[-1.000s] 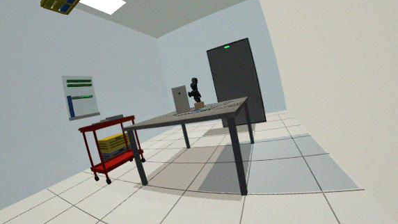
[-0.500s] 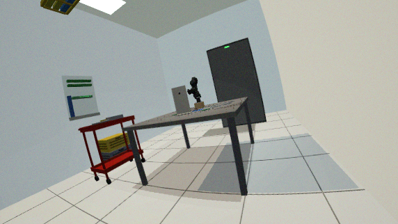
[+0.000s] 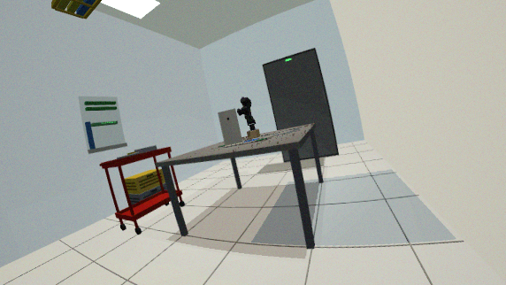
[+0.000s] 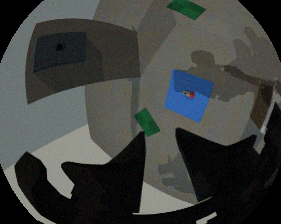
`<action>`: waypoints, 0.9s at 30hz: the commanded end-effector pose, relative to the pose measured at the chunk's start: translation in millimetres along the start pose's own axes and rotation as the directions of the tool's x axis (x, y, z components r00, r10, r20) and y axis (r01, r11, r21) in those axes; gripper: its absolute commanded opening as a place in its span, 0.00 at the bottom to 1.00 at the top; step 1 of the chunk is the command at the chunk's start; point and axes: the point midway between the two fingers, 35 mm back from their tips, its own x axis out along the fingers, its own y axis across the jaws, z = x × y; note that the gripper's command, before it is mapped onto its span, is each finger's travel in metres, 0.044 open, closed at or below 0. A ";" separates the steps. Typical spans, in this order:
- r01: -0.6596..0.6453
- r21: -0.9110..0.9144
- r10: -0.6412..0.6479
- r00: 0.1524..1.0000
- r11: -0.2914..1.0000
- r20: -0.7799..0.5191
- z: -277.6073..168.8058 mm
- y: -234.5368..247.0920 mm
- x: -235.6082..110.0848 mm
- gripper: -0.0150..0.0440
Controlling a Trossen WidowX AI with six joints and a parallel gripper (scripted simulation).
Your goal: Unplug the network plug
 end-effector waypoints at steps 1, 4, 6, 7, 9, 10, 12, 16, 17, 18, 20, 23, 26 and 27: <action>-0.007 0.006 0.007 1.000 1.000 0.006 0.9 6.5 -15.4 0.52; -0.007 0.007 0.007 1.000 1.000 0.006 1.0 9.2 -22.9 0.52; -0.007 0.007 0.007 1.000 1.000 0.006 1.0 9.4 -23.5 0.52; -0.007 0.007 0.007 1.000 1.000 0.006 1.0 9.4 -23.5 0.56; -0.007 0.007 0.007 1.000 1.000 0.006 1.0 9.4 -23.5 0.65; -0.007 0.007 0.007 1.000 1.000 0.006 1.0 9.4 -23.5 0.70; -0.007 0.007 0.007 1.000 1.000 0.006 1.0 9.4 -23.5 0.79; -0.007 0.007 0.007 1.000 1.000 0.006 1.0 9.4 -23.5 0.96; -0.007 0.007 0.007 1.000 1.000 0.006 1.0 9.4 -23.5 1.00; -0.007 0.007 0.007 1.000 1.000 0.006 1.0 9.4 -23.5 1.00; -0.007 0.007 0.007 1.000 1.000 0.006 1.0 9.4 -23.5 1.00; -0.007 0.007 0.007 1.000 1.000 0.006 1.0 9.4 -23.5 1.00; -0.007 0.007 0.007 1.000 1.000 0.006 1.0 9.4 -23.5 1.00; -0.007 0.007 0.007 1.000 1.000 0.006 1.0 9.4 -23.5 1.00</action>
